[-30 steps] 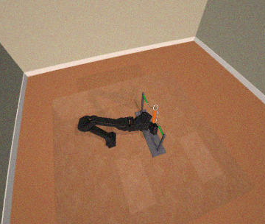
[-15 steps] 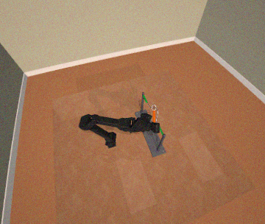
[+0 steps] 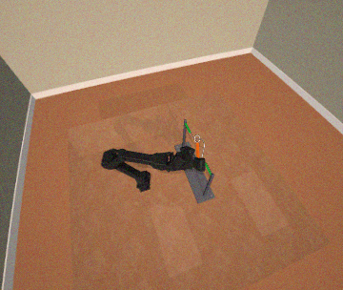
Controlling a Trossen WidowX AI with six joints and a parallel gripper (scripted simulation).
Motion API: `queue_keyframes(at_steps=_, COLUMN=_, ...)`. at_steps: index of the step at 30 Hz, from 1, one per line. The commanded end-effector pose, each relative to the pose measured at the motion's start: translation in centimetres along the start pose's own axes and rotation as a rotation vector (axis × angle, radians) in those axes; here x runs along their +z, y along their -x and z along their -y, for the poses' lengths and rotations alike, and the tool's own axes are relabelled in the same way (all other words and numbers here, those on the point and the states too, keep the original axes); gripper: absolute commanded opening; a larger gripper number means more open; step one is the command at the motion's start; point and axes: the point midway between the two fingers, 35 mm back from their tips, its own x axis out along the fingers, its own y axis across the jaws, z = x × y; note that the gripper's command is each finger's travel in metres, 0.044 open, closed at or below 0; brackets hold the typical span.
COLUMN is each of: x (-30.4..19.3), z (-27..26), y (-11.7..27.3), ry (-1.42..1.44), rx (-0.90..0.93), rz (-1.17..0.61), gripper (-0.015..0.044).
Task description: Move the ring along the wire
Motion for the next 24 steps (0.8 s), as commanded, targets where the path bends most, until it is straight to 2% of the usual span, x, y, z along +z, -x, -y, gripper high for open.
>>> queue_keyframes(at_steps=1, x=-0.2, z=-0.8, y=0.0, ry=-0.026, rx=0.0, rz=-0.003, gripper=-0.015)
queue_keyframes(at_steps=24, x=0.9, z=-6.9, y=-0.3, ry=-0.362, rx=-0.013, rz=0.018, gripper=-0.015)
